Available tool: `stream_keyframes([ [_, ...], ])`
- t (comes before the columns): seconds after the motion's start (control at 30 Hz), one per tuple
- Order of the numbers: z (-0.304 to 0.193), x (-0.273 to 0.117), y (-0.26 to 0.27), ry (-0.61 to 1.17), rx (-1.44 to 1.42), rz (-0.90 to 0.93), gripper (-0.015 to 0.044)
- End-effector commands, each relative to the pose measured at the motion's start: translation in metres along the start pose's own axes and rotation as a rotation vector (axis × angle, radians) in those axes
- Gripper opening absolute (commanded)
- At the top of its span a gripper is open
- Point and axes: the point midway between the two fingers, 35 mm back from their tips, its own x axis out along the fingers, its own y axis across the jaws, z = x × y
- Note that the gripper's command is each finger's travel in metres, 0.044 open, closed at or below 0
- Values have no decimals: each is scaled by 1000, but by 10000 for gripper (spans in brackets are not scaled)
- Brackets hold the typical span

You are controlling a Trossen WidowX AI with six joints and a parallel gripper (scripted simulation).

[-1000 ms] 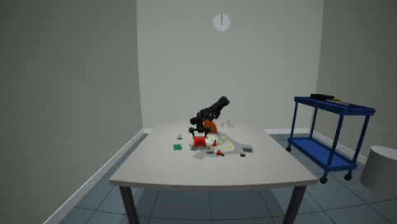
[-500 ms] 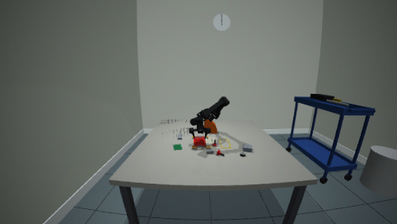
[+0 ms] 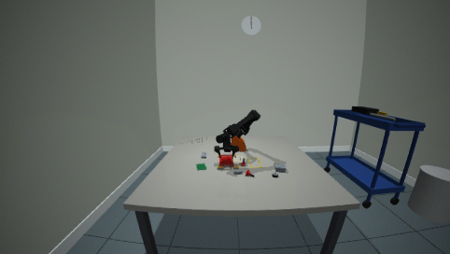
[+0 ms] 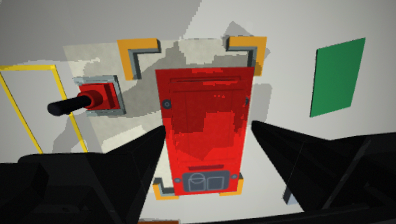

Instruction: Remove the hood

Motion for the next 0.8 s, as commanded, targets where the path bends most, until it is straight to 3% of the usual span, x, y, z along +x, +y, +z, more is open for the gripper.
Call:
stream_keyframes([
  [0.0,-3,6,0,7,10,8,440],
  [0.77,-3,16,0,7,10,8,440],
])
